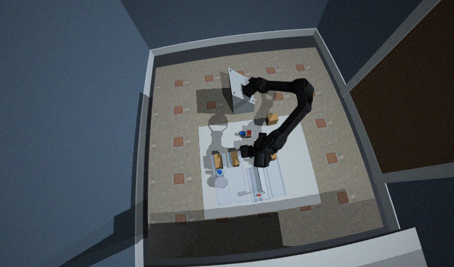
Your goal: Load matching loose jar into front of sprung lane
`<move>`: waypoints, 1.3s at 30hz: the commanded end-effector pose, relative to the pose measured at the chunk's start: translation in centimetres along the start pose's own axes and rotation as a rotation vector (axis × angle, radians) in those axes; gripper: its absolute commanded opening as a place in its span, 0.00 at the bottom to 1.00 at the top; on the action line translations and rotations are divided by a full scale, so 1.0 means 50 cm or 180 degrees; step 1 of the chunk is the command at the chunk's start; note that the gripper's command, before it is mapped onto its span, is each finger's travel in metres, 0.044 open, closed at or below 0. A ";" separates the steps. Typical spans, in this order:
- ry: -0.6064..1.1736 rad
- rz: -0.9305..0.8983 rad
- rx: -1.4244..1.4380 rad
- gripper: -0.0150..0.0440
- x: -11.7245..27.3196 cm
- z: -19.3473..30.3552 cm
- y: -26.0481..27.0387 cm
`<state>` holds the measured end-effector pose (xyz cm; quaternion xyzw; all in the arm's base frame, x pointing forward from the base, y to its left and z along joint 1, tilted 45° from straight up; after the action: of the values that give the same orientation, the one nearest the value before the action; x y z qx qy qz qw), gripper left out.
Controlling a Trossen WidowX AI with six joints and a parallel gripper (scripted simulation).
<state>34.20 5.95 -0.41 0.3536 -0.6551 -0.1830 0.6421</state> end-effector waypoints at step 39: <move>-0.0054 -0.0013 0.0034 0.25 -0.018 0.002 0.003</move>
<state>33.92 6.52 -1.03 0.3541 -0.6591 -0.1827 0.6378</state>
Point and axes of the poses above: the point midway between the two fingers, 35 mm back from their tips, its own x axis back along the fingers, its own y axis across the jaws, z = x × y, the point moved 4 cm from there along x, back along the fingers, and after that the axes turned 7 degrees about x, right-handed, at the moved point
